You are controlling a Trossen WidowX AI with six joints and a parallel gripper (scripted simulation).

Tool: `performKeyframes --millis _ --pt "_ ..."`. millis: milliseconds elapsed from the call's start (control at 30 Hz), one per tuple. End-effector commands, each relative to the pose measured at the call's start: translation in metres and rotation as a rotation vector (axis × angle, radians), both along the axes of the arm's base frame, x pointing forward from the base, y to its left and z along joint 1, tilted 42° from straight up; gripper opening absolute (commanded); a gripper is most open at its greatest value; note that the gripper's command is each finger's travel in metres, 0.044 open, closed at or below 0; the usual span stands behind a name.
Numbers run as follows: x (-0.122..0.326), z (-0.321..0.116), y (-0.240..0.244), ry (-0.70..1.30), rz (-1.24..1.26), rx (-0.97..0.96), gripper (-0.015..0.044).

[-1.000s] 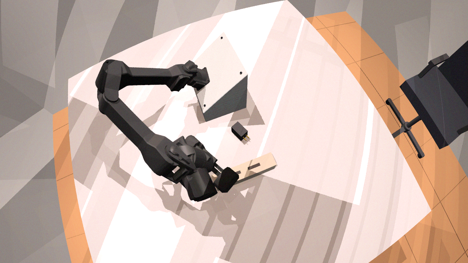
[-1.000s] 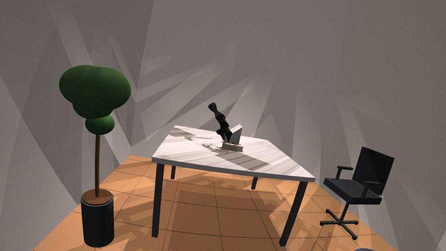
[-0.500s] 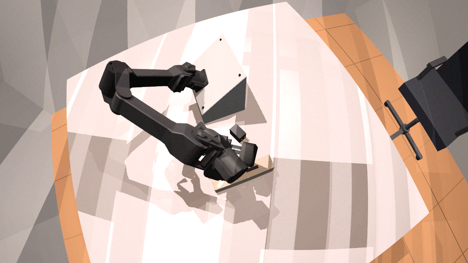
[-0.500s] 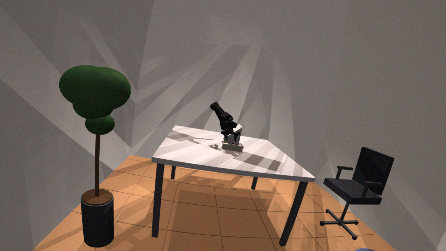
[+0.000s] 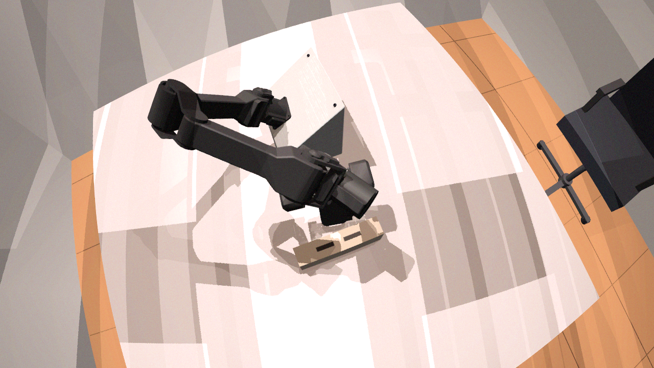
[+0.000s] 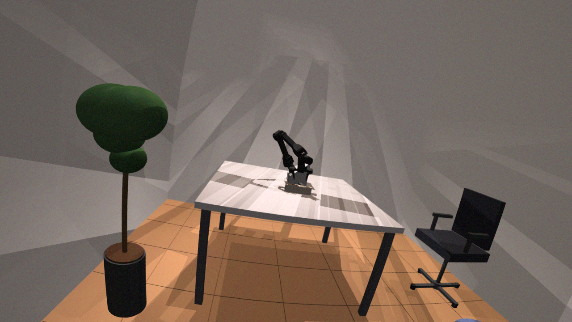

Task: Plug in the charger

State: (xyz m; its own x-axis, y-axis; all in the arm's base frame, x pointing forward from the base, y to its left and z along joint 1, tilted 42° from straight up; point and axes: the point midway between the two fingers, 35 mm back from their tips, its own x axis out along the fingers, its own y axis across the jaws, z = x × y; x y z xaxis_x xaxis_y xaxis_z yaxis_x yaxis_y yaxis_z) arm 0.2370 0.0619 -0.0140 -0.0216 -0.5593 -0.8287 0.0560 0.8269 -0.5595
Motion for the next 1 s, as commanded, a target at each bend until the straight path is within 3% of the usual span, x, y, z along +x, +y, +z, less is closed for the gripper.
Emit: performKeyframes --millis 0,467,967 --pt "-0.009 -0.005 0.002 0.061 0.093 -0.034 0.044" --pt "-0.042 -0.02 0.012 0.28 0.435 -0.152 0.044" --pt "-0.041 -0.032 0.002 0.282 0.439 -0.154 0.044"
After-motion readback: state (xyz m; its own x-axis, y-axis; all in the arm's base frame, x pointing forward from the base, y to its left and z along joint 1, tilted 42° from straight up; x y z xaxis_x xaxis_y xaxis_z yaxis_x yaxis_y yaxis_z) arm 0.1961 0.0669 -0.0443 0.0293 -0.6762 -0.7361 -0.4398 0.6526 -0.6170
